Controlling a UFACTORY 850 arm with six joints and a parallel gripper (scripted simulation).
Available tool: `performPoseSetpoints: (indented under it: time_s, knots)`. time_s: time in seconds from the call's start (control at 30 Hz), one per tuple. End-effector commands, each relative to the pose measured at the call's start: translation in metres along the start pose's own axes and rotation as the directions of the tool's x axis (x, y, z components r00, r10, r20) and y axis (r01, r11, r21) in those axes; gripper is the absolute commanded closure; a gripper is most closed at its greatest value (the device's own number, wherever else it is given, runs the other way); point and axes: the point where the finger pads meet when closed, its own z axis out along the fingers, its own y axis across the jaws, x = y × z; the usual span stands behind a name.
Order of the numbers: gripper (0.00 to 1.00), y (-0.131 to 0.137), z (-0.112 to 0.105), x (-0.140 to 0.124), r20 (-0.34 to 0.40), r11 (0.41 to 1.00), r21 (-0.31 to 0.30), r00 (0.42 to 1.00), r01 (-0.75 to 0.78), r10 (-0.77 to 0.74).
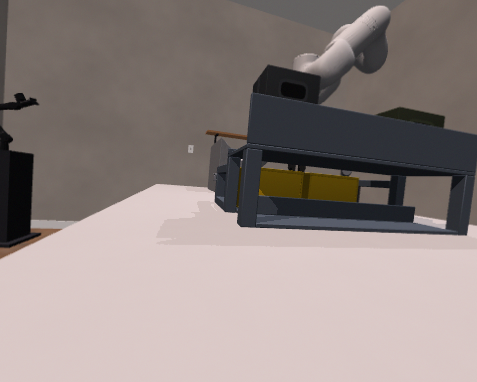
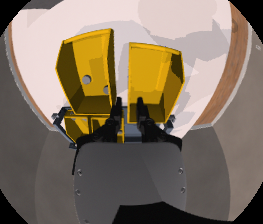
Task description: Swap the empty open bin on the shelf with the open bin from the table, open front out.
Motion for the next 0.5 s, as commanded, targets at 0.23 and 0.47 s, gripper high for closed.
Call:
performPoseSetpoints:
  time_s: [0.23,0.47]
  knots:
    - [0.74,-0.0002,0.0094,-0.0008,0.002,1.0,0.0,1.0,0.001,-0.001]
    - [0.74,-0.0002,0.0112,-0.0008,0.002,1.0,0.0,1.0,0.001,-0.001]
